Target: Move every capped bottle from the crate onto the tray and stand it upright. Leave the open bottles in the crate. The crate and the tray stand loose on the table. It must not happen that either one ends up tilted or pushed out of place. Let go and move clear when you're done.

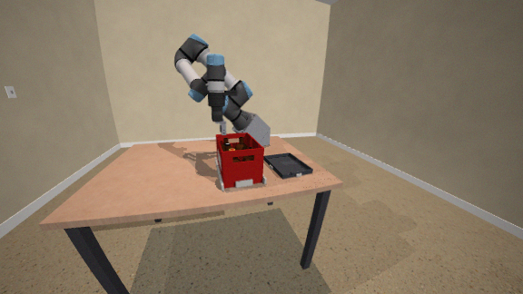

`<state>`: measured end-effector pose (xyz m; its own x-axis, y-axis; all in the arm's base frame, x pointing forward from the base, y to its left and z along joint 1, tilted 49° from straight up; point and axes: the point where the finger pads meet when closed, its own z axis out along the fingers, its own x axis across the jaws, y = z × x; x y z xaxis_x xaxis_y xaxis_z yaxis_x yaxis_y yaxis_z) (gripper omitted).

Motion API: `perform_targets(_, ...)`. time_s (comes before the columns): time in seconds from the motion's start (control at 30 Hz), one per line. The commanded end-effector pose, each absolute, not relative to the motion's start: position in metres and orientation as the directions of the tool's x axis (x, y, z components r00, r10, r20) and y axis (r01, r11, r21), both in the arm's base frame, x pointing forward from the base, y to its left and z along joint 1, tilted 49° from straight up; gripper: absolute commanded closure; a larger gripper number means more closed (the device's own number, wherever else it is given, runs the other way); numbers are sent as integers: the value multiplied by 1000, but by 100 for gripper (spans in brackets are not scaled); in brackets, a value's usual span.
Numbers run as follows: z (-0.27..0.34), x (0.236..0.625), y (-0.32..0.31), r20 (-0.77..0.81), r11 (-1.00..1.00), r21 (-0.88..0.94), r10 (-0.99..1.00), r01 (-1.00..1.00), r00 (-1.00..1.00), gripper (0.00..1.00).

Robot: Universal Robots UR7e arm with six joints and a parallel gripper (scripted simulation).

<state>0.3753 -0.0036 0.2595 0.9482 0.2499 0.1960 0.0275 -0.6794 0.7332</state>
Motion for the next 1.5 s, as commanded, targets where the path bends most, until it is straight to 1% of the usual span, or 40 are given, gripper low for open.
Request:
perform_targets(0.0,260,375,-3,197,-679,733,250,27,948,0)
perform_targets(1.1,196,372,56,197,-680,733,250,27,948,0)
perform_targets(1.47,198,372,54,197,-680,733,251,27,948,0)
